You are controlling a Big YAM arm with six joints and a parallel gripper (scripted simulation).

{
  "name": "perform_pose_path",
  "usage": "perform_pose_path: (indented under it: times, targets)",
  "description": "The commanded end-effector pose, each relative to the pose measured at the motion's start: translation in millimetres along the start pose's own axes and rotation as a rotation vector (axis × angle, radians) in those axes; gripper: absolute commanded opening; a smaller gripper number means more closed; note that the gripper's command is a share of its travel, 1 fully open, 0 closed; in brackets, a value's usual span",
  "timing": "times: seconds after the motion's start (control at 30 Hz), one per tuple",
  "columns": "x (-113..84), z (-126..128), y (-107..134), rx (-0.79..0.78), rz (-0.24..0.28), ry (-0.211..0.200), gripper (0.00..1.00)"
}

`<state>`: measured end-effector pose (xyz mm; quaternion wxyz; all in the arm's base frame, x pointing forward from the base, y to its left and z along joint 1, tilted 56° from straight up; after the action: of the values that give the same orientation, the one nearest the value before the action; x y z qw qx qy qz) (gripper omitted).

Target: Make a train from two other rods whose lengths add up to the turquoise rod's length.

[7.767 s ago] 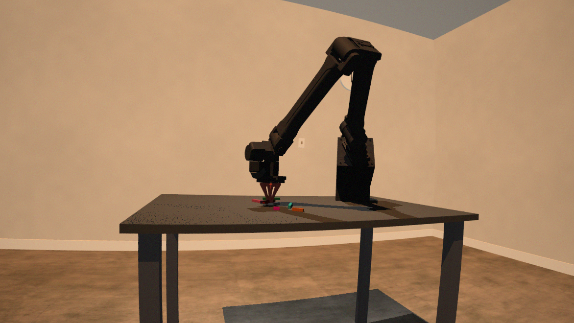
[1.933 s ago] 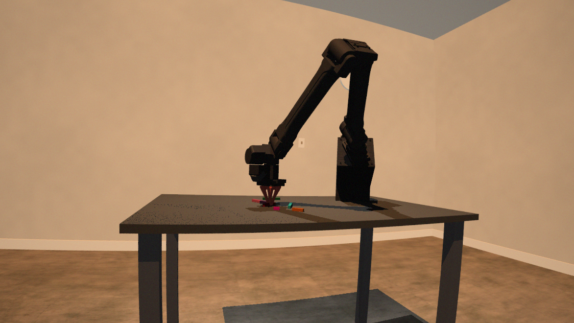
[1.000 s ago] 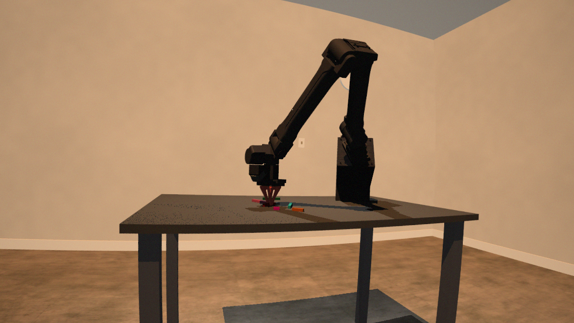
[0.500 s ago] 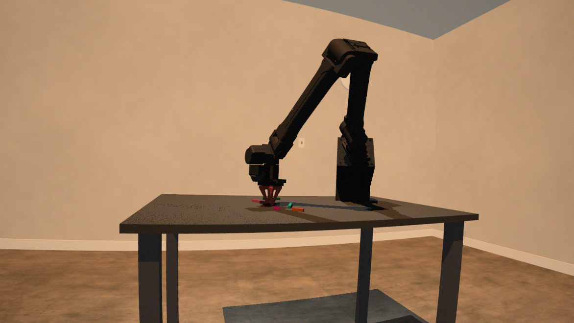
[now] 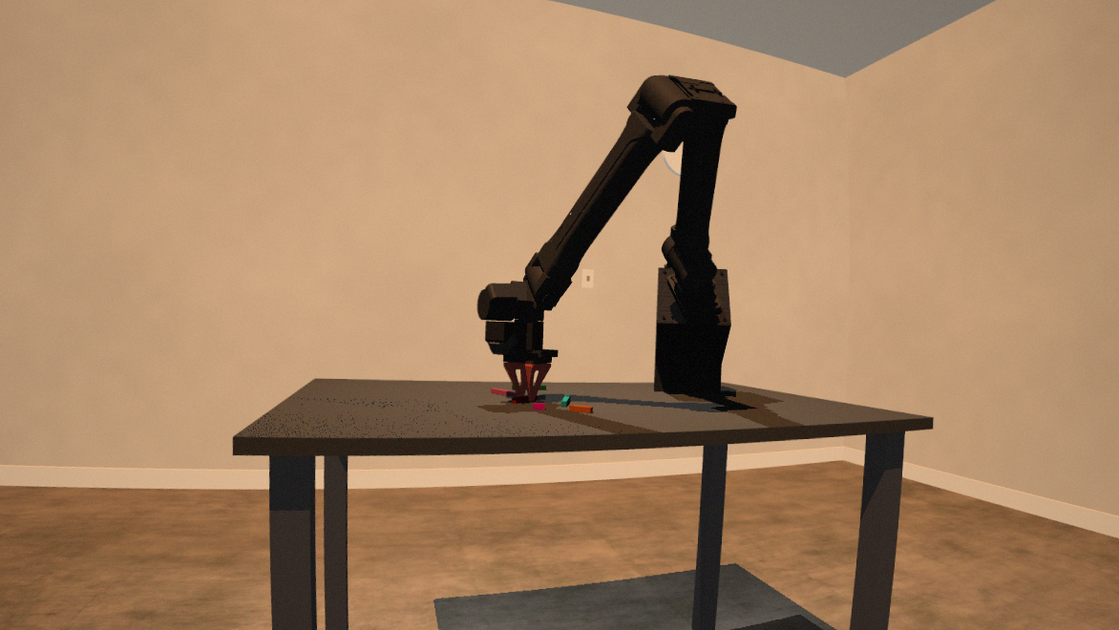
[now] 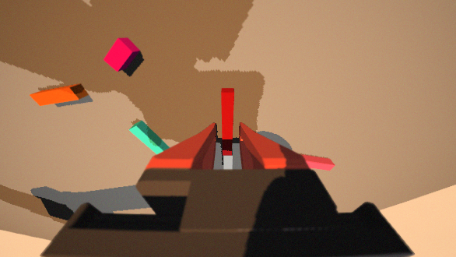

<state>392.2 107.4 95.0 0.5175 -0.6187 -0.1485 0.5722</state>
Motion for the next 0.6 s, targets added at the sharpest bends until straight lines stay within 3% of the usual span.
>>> perform_pose_path:
  times: [0.0,0.57]
  targets:
    - [-6.9,-9,-5,0.003,-0.011,0.020,0.24]
    - [-76.5,-10,-12,-0.022,-0.022,0.033,0.24]
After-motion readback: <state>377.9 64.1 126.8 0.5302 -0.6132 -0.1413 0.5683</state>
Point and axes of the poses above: the point where the finger pads meet when closed, its own x axis out along the fingers, its own z axis across the jaws, y = z × x, the point moved 7 cm from there along -x, back along the fingers, and after that the axes turned 9 degrees about -x, right-handed, at the moved point
